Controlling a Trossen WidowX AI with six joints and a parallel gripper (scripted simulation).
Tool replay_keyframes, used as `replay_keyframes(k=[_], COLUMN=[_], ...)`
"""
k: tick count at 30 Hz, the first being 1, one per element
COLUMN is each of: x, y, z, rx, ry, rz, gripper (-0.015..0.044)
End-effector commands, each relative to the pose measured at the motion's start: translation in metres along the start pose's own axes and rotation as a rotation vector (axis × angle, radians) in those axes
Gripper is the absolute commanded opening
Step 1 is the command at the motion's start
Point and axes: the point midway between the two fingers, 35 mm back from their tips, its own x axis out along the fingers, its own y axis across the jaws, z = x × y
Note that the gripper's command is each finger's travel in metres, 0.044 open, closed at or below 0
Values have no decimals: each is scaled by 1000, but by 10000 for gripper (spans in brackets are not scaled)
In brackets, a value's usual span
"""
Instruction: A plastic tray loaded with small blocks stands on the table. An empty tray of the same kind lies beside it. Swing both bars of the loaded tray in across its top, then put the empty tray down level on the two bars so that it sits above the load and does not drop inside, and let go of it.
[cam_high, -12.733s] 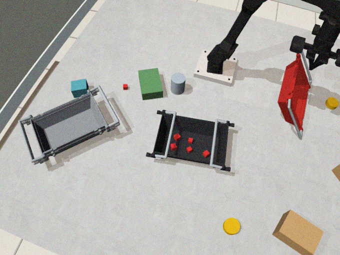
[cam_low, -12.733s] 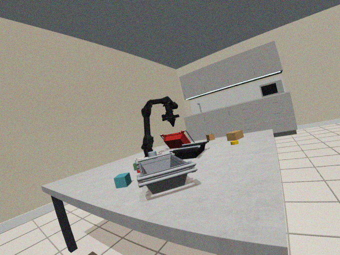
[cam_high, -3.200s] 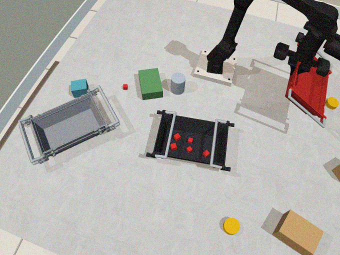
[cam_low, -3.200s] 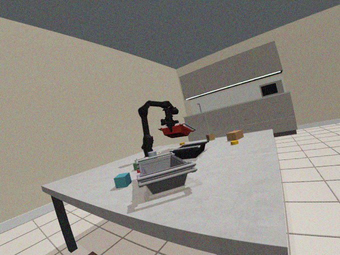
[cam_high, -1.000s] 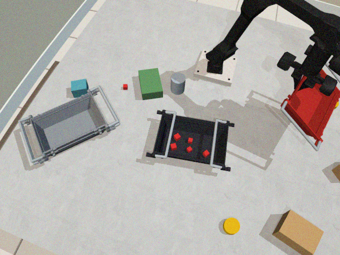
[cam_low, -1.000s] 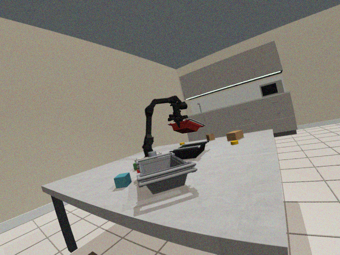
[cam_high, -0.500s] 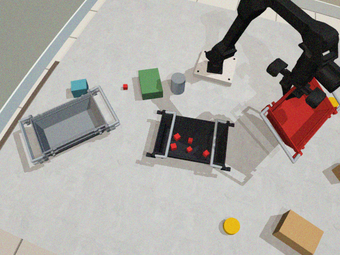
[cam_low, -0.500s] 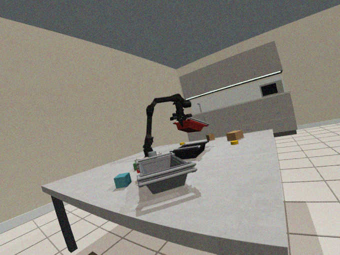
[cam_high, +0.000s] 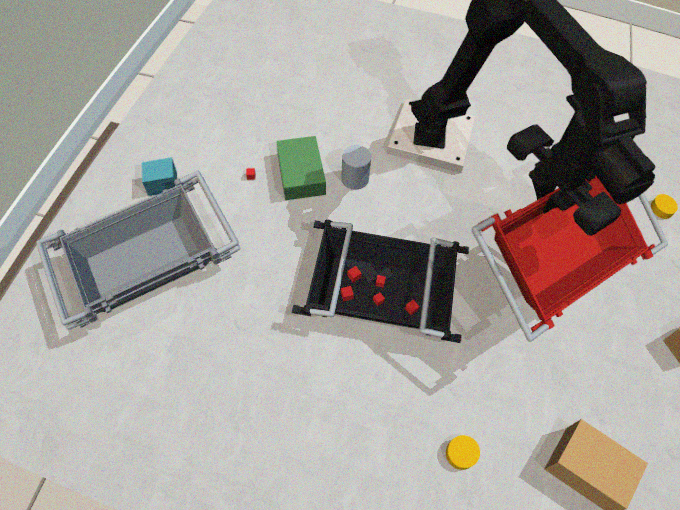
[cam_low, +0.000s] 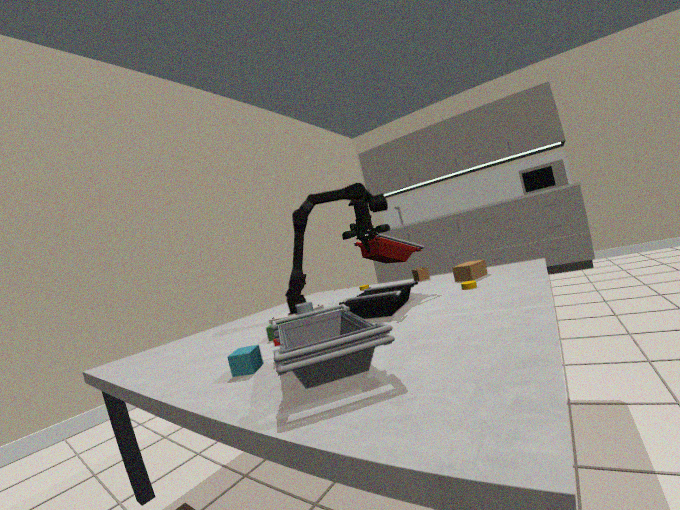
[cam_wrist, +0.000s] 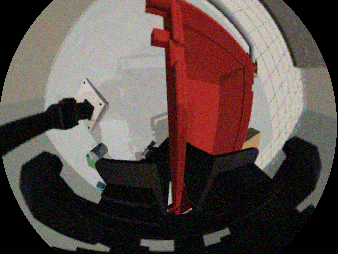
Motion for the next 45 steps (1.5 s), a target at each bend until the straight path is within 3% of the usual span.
replay_keyframes(k=[1, 45], x=[-5, -3], y=[1, 83], z=[-19, -181], rx=[60, 603], ry=[8, 15], rz=[-17, -8], gripper=[0, 0])
